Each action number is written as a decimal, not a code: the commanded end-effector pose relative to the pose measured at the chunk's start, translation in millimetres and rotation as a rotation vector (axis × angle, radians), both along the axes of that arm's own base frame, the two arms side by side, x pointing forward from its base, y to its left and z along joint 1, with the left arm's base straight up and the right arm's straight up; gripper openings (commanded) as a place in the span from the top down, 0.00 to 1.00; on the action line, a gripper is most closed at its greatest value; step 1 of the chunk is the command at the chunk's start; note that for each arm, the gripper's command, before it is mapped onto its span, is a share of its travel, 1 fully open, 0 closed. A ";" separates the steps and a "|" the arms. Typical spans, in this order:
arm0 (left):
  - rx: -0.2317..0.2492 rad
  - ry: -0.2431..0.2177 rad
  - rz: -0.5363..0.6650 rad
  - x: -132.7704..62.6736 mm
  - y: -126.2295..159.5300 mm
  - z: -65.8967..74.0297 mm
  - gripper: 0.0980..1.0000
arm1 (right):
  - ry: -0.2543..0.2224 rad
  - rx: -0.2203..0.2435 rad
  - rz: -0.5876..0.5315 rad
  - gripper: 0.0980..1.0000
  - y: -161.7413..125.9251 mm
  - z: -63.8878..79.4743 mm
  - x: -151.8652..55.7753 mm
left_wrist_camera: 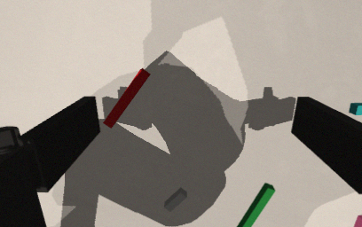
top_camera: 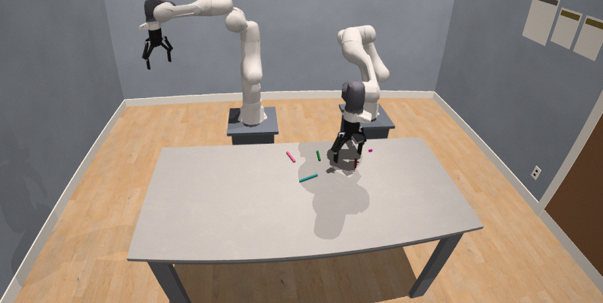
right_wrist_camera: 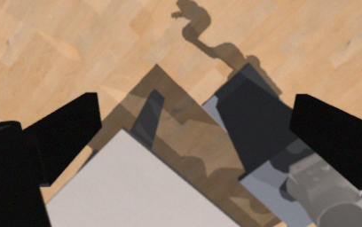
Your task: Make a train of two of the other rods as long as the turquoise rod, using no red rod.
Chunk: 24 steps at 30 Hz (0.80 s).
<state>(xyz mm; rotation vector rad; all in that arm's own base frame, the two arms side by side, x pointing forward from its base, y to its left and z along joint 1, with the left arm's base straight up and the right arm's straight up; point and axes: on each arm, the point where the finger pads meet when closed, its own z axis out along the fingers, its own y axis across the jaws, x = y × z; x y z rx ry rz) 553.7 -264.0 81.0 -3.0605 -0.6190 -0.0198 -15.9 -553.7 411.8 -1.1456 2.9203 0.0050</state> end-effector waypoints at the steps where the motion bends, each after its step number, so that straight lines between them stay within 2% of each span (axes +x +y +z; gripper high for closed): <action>1: 0.007 0.013 -0.167 1.4 -3.2 -0.9 0.00 | 0.003 -0.005 0.005 0.00 -0.5 1.2 -2.0; 3: 0.007 0.013 -0.167 1.4 -3.2 -0.9 0.00 | 0.003 -0.005 0.005 0.00 -0.5 1.2 -2.0; 4: 0.009 0.014 -0.218 3.1 -7.6 -1.0 0.00 | 0.003 -0.005 0.005 0.00 -0.5 1.2 -2.0; 18: 0.018 0.022 -0.480 11.4 -30.5 -1.6 0.00 | 0.003 -0.005 0.005 0.00 -0.5 1.2 -2.0; 20: 0.018 0.022 -0.480 11.4 -30.5 -1.6 0.00 | 0.003 -0.005 0.005 0.00 -0.5 1.2 -2.0; 24: 0.021 0.025 -0.584 14.5 -39.6 -1.8 0.00 | 0.003 -0.005 0.005 0.00 -0.5 1.2 -2.0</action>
